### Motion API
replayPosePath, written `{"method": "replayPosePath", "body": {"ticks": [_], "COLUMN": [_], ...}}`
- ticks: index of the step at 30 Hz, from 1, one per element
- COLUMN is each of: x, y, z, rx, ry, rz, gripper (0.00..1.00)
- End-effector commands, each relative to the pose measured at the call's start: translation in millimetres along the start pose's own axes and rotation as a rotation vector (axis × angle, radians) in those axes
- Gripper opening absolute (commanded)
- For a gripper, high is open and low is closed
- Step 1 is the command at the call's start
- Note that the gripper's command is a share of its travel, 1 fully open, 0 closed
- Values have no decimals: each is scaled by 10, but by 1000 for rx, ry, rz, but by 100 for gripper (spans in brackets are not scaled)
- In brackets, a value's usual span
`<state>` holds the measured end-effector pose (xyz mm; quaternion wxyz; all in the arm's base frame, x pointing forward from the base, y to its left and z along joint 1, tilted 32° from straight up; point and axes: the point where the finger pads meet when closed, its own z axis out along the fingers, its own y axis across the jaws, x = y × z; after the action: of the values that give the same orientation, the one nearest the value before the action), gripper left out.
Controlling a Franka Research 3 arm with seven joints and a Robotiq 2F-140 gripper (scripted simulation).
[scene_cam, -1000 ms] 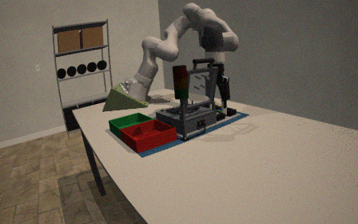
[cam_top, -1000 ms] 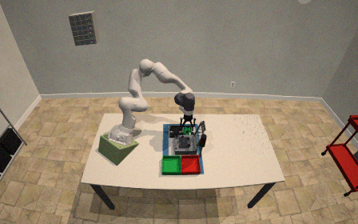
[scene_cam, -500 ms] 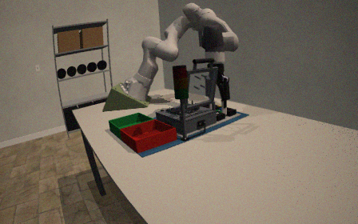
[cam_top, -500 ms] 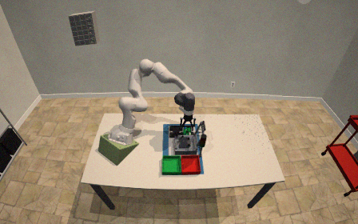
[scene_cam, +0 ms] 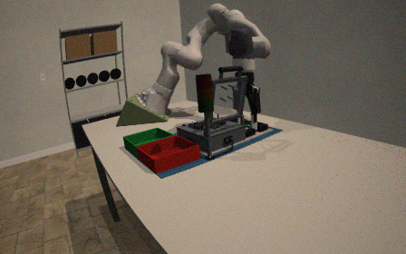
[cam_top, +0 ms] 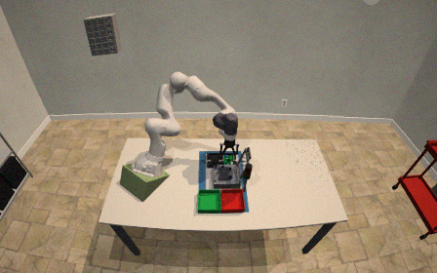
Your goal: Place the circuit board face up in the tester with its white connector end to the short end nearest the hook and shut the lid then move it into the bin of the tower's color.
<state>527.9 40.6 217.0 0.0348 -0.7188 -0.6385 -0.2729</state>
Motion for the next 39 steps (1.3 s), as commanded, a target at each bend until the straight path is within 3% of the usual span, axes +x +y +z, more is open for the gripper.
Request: {"method": "replayPosePath", "body": {"ticks": [1, 15, 39], "x": [-7, -8, -8], "y": [-8, -8, -8], "z": [10, -19, -283], "rx": [0, 0, 0], "ry": [1, 1, 1], "rz": [-2, -2, -2], "gripper": [46, 46, 46]}}
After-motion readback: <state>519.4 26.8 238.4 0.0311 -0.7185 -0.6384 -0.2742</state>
